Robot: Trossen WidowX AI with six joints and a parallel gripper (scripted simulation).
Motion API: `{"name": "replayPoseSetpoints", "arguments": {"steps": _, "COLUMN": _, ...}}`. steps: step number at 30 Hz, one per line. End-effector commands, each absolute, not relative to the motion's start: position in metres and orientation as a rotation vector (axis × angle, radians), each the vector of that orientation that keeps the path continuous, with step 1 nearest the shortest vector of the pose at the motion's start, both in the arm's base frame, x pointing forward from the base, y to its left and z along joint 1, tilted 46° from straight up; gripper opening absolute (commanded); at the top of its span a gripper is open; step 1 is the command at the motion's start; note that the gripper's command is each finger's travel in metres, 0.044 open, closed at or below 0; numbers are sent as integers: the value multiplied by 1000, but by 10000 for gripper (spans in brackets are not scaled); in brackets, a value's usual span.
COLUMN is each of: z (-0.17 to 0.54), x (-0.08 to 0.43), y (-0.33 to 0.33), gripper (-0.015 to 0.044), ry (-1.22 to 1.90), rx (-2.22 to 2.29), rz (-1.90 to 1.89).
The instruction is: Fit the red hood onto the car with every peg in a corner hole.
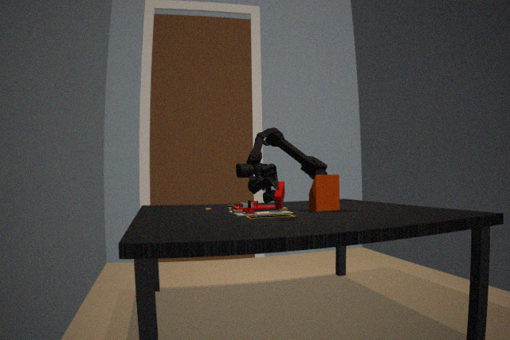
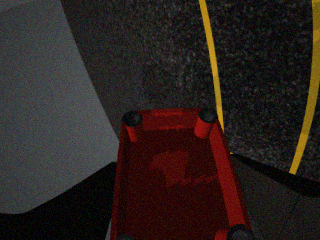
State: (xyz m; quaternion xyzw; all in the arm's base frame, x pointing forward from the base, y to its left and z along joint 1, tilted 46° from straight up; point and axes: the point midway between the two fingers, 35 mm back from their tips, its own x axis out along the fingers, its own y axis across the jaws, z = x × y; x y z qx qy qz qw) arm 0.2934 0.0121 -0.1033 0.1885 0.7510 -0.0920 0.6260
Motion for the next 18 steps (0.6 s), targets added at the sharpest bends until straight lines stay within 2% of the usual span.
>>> {"name": "replayPoseSetpoints", "arguments": {"steps": 1, "z": -104, "x": 294, "y": 10, "gripper": 0, "ry": 1715, "rx": 518, "rz": -308}}
{"name": "replayPoseSetpoints", "arguments": {"steps": 18, "z": -113, "x": 292, "y": -9, "gripper": 0, "ry": 1620, "rx": 919, "rz": -798}}
